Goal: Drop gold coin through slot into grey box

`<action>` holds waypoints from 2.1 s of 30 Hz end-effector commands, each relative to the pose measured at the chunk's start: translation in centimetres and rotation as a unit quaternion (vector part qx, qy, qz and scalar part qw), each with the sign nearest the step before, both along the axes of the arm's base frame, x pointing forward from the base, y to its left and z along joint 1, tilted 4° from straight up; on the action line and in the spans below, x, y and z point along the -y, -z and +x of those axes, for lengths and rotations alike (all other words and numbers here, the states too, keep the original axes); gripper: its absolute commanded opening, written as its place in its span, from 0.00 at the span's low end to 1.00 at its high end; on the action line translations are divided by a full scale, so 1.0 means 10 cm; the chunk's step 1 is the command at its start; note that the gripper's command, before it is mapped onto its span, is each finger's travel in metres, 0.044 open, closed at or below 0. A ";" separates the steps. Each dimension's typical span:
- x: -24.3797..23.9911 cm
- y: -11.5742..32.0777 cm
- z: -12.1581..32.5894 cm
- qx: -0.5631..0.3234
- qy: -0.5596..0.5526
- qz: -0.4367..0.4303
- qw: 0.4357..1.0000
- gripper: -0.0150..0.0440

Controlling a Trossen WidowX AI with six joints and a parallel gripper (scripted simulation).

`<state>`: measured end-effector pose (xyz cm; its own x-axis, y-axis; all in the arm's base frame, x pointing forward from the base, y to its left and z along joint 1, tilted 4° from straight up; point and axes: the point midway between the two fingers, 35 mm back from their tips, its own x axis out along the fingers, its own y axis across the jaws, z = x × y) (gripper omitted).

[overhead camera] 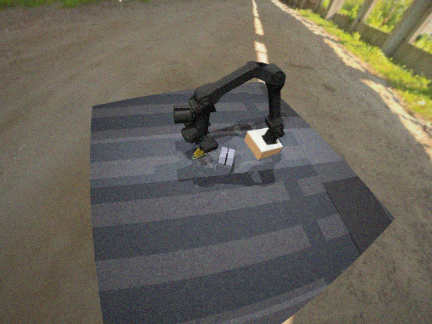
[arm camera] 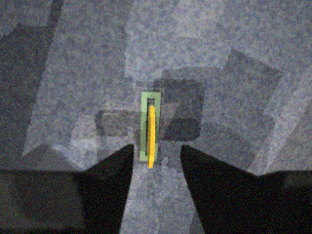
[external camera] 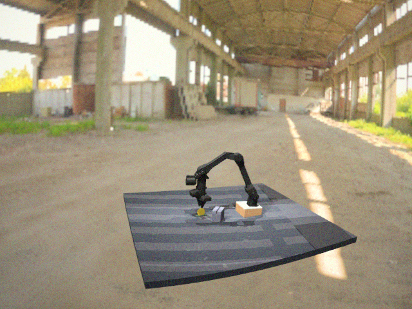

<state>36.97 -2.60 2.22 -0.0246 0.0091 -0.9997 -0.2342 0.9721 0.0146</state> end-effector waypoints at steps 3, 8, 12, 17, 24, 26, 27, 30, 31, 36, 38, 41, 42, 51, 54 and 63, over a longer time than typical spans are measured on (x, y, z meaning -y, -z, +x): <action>-0.01 0.13 -0.03 -0.007 0.002 0.002 1.000 0.53; -0.01 0.21 -0.03 -0.007 0.002 0.002 1.000 0.53; -0.02 0.28 -0.03 -0.007 0.002 0.002 1.000 0.53; -0.02 0.36 -0.04 -0.007 0.002 0.002 1.000 0.53; -0.02 0.48 -0.05 -0.007 0.002 0.002 1.000 0.53; -0.02 0.51 -0.05 -0.007 0.002 0.002 1.000 0.53; -0.03 0.52 -0.06 -0.007 0.002 0.002 1.000 0.53; -0.03 0.55 -0.06 -0.007 0.002 0.002 1.000 0.53; -0.03 0.55 -0.06 -0.007 0.002 0.002 1.000 0.48; -0.03 0.55 -0.06 -0.007 0.002 0.002 1.000 0.29; -0.03 0.55 -0.06 -0.007 0.002 0.002 1.000 0.27; -0.03 0.55 -0.06 -0.007 0.002 0.002 1.000 0.25; -0.03 0.55 -0.06 -0.007 0.002 0.002 1.000 0.25; -0.04 0.48 -0.01 -0.001 -0.014 0.002 1.000 0.25; -0.04 0.42 0.00 -0.001 -0.013 0.002 1.000 0.25; -0.03 0.20 0.02 -0.003 -0.009 0.002 1.000 0.25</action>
<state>37.05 -2.24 -0.45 -0.0311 0.0131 -0.9994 -0.2531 0.9672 0.0206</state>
